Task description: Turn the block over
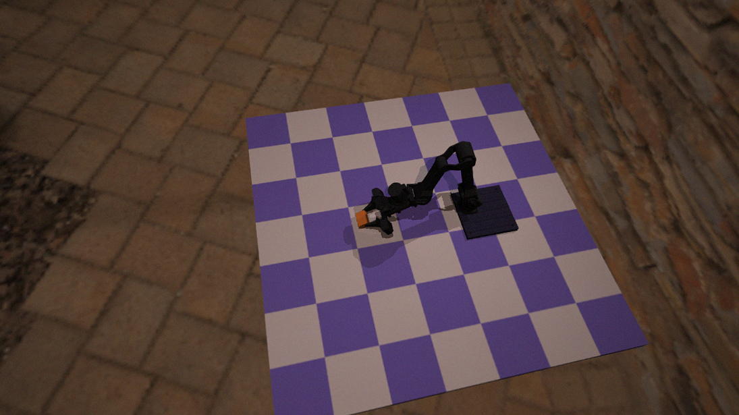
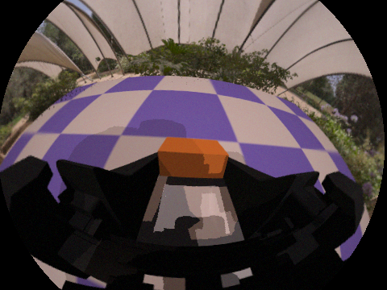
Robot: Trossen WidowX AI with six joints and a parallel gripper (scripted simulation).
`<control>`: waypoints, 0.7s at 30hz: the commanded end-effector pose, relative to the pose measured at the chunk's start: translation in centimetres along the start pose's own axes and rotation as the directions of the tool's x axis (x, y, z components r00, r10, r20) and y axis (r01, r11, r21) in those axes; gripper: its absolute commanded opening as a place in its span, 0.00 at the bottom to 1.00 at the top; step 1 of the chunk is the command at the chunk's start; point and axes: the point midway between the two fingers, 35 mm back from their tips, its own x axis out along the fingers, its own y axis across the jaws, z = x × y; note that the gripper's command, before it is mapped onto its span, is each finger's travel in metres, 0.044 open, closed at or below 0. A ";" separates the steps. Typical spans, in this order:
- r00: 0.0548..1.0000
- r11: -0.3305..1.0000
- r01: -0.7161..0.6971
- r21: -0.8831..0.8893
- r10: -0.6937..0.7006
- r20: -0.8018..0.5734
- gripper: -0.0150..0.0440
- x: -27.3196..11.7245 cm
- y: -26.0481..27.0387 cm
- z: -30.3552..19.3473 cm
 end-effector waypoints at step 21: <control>0.989 1.000 -0.007 -0.002 0.007 0.147 0.25 -1.8 0.2 -0.8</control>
